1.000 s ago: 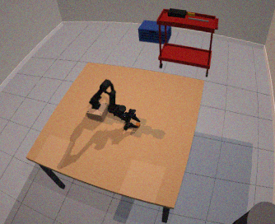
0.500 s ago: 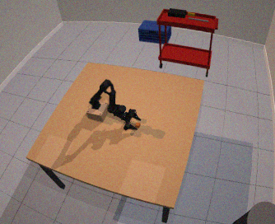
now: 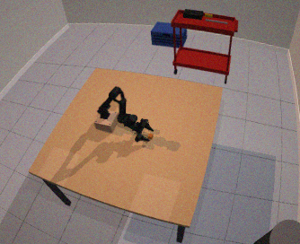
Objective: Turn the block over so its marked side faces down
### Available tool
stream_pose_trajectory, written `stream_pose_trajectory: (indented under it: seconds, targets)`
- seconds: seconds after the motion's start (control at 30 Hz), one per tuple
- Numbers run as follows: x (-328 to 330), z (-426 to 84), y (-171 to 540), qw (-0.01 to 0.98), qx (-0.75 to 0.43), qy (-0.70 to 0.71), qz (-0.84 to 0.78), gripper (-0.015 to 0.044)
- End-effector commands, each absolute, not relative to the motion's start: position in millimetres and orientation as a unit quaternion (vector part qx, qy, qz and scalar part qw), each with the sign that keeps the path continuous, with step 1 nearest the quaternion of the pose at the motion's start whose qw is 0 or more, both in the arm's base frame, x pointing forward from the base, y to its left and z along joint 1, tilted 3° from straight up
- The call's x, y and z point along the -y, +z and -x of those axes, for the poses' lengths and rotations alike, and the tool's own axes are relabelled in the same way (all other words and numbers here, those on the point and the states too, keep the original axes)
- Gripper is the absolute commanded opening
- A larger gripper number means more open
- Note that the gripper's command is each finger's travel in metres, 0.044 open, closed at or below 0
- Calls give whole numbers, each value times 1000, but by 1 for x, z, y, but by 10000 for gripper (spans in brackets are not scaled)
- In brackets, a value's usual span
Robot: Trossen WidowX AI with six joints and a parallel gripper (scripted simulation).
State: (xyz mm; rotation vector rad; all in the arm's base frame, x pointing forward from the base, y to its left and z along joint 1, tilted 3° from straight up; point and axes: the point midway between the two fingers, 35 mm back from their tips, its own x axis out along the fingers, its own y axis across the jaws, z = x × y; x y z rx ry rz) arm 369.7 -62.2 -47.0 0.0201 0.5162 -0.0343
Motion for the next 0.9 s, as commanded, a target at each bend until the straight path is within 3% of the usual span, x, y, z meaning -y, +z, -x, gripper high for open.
stream_pose_trajectory:
  seconds: [0.0, 0.23, 0.57, 0.87]
  targets:
    - [62, -370, -47, 967, -254, -16, -12, 440]
    - [62, -372, -47, 964, -266, -16, -12, 440]
    - [65, -372, -6, 900, -436, -15, -16, 440]
    - [62, -353, 23, 870, -492, -12, -14, 440]
